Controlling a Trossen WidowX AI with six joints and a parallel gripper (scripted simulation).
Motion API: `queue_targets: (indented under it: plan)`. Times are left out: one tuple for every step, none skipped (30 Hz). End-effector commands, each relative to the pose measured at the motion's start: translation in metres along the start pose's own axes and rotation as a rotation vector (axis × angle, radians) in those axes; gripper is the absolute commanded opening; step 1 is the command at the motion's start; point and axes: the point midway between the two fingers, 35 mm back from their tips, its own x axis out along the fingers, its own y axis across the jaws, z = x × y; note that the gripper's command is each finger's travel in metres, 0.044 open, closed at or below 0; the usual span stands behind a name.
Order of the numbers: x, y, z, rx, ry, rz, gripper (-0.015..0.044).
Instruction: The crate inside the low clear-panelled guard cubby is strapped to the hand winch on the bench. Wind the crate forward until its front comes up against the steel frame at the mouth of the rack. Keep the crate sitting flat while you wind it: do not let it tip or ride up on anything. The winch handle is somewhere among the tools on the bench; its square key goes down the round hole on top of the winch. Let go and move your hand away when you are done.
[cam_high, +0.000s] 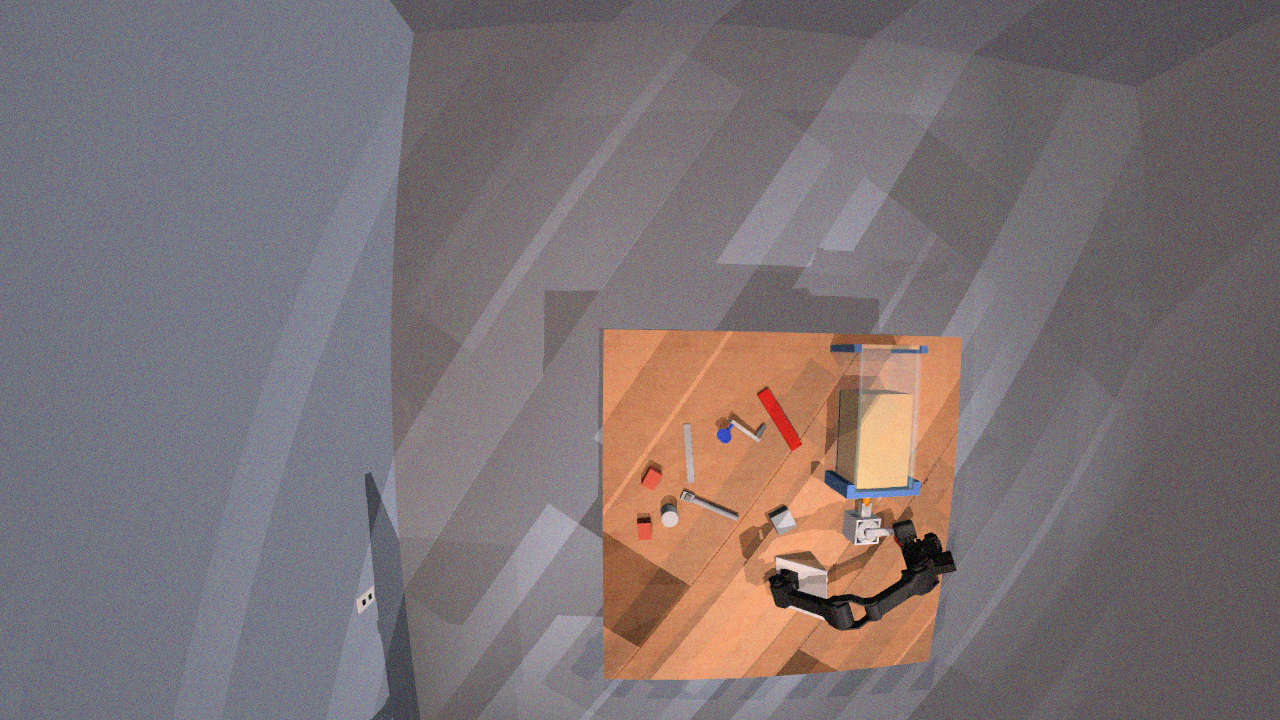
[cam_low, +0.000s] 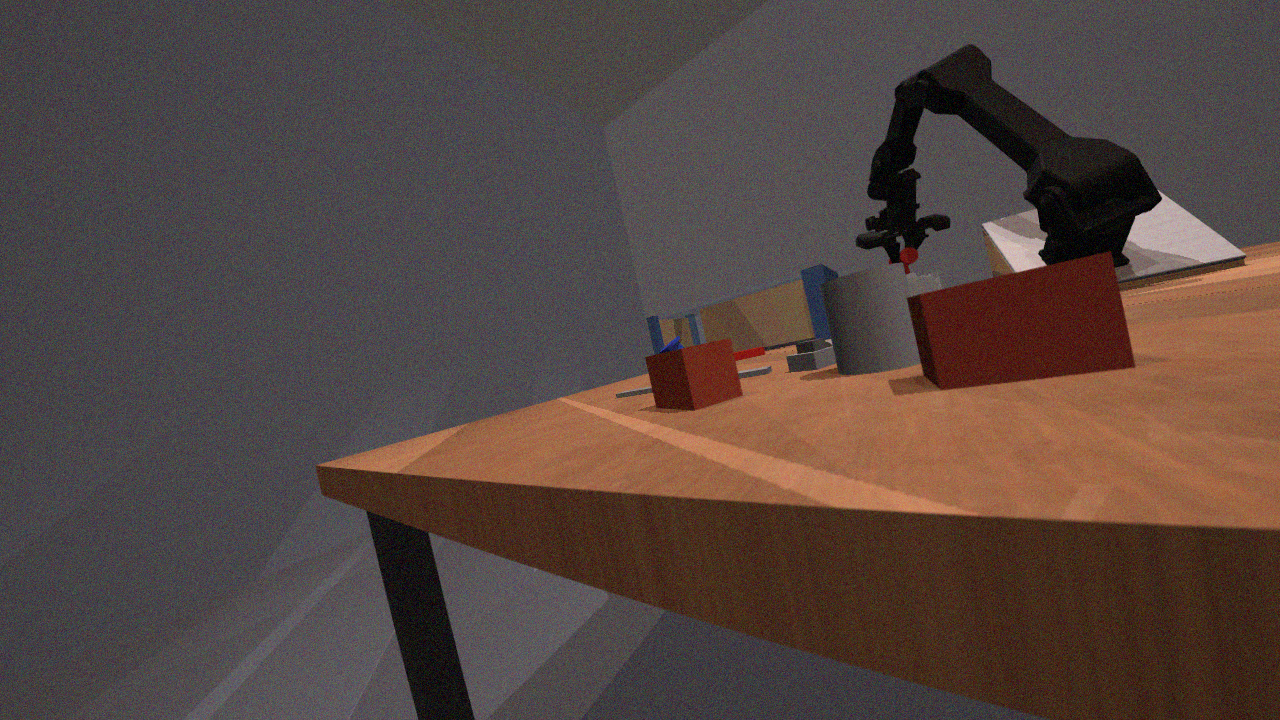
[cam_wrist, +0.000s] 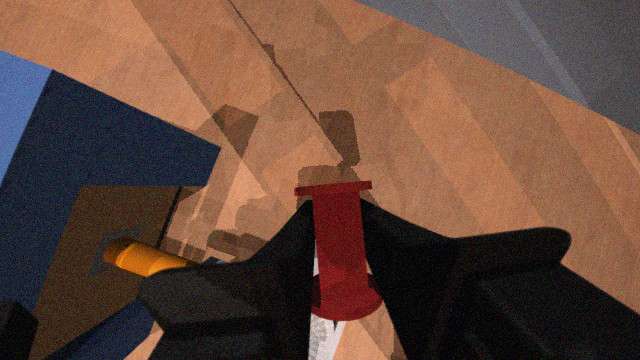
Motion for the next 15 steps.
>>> queue_targets:
  plan:
    - [0.004,0.027,0.004,-0.03,-0.001,0.039,0.0]
    - [0.005,0.028,0.004,-0.03,-0.001,0.039,0.0]
    - [0.005,0.029,0.004,-0.03,-0.001,0.04,0.0]
    - [0.005,0.03,0.005,-0.03,-0.001,0.04,0.0]
    - [0.005,0.031,0.005,-0.03,-0.001,0.04,0.0]
    - [0.005,0.033,0.005,-0.03,-0.001,0.04,0.0]
    - [0.005,0.034,0.005,-0.03,-0.001,0.04,0.0]
    - [0.005,0.035,0.005,-0.03,-0.001,0.04,0.0]
    - [0.005,0.036,0.005,-0.03,-0.001,0.04,0.0]
    - [0.005,0.038,0.005,-0.03,-0.001,0.04,0.0]
    - [0.005,0.039,0.005,-0.03,-0.001,0.04,0.0]
    - [0.005,0.04,0.005,-0.03,-0.001,0.04,0.0]
    - [0.005,0.041,0.005,-0.03,-0.001,0.041,0.0]
    - [0.005,0.042,0.005,-0.03,-0.001,0.041,0.0]
    - [0.005,0.043,0.005,-0.03,-0.001,0.041,0.0]
